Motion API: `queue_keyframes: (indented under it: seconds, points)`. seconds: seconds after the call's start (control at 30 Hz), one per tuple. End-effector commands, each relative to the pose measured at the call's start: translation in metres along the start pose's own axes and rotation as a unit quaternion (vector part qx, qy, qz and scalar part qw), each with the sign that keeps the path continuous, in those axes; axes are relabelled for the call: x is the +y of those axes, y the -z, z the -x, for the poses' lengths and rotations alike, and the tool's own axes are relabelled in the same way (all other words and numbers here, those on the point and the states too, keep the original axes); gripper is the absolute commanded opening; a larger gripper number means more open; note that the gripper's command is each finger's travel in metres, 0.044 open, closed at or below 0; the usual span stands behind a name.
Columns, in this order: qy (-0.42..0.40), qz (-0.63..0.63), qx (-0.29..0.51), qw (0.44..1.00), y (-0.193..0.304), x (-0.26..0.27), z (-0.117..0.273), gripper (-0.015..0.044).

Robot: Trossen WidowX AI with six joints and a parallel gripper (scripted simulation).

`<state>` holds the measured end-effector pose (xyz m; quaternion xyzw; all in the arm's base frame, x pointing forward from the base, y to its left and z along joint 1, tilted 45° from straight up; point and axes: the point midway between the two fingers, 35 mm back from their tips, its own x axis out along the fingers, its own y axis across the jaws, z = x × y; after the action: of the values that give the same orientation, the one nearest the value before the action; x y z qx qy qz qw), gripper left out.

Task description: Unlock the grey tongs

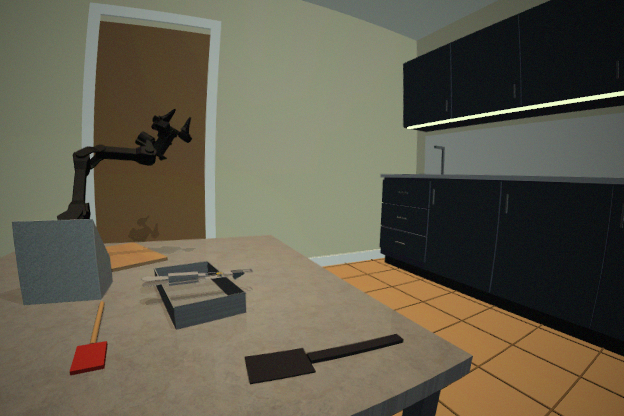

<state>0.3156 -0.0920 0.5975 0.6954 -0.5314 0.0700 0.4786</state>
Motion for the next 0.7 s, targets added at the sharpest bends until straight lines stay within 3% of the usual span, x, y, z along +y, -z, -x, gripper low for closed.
queue_keyframes:
  seconds: [0.0,0.17,0.47,0.67]
  points:
    - [0.001,0.004,0.001,1.000,0.000,-0.001,0.000,0.0374]
    - [0.029,0.076,0.018,0.996,0.002,-0.030,-0.002,0.0260]
    - [0.148,0.332,0.104,0.926,-0.013,-0.159,0.003,0.0260]
    - [0.236,0.503,0.190,0.809,-0.044,-0.252,0.022,0.0260]
